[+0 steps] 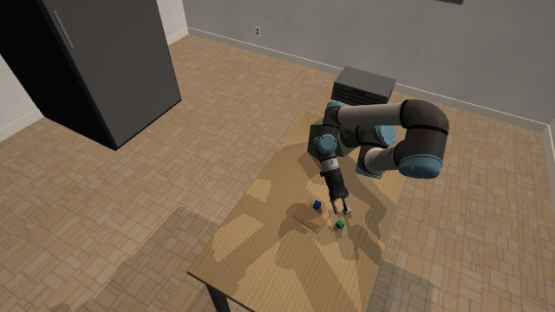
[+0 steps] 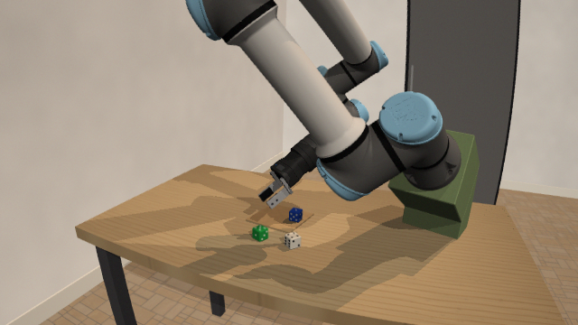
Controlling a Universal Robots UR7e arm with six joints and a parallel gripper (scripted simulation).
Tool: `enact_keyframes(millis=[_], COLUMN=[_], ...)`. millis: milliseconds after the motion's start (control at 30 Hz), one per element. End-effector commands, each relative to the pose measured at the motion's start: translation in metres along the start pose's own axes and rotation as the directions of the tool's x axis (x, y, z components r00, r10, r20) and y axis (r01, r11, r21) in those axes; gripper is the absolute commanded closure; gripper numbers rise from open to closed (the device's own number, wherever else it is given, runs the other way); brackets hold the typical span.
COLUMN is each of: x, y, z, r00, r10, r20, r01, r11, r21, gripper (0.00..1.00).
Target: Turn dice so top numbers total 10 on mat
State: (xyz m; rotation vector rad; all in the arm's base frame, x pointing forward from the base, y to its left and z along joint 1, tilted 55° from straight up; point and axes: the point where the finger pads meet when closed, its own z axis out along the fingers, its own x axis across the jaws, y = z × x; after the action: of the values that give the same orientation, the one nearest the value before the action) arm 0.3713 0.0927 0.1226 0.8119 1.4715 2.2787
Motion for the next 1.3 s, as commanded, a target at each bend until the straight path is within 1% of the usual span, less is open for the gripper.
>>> enact_keyframes(millis=[0,100,167,433,567,667,733,867,1067,1233,1267], x=[0.0,0.0,0.0,-0.002,0.0,0.0,0.0,0.001,0.001,0.001,0.001], y=[0.003,0.006,0.006,0.014,0.017,0.021,0.021,0.025,0.031,0.036,0.036], z=[0.002,0.002,0.002,0.007,0.007,0.008,0.008,0.009,0.012,0.014,0.014], r00=[1.0,1.0,1.0,1.0,1.0,1.0,1.0,1.0,1.0,1.0,1.0], r10=[0.001,0.001,0.001,-0.004,-0.001,-0.001,-0.001,0.002,0.003,0.003,0.003], r20=[-0.001,0.0,0.0,0.01,0.003,0.005,0.005,0.001,0.0,0.0,0.0], r01=[-0.001,-0.001,-0.001,0.001,0.0,-0.001,-0.001,-0.002,-0.002,-0.002,-0.002], r11=[0.997,0.992,0.992,0.965,0.937,0.91,0.91,0.867,0.792,0.726,0.726], r21=[0.08,0.125,0.125,0.263,0.35,0.415,0.415,0.499,0.61,0.687,0.687], gripper=[0.13,0.13,0.13,0.13,0.13,0.13,0.13,0.13,0.13,0.13,0.13])
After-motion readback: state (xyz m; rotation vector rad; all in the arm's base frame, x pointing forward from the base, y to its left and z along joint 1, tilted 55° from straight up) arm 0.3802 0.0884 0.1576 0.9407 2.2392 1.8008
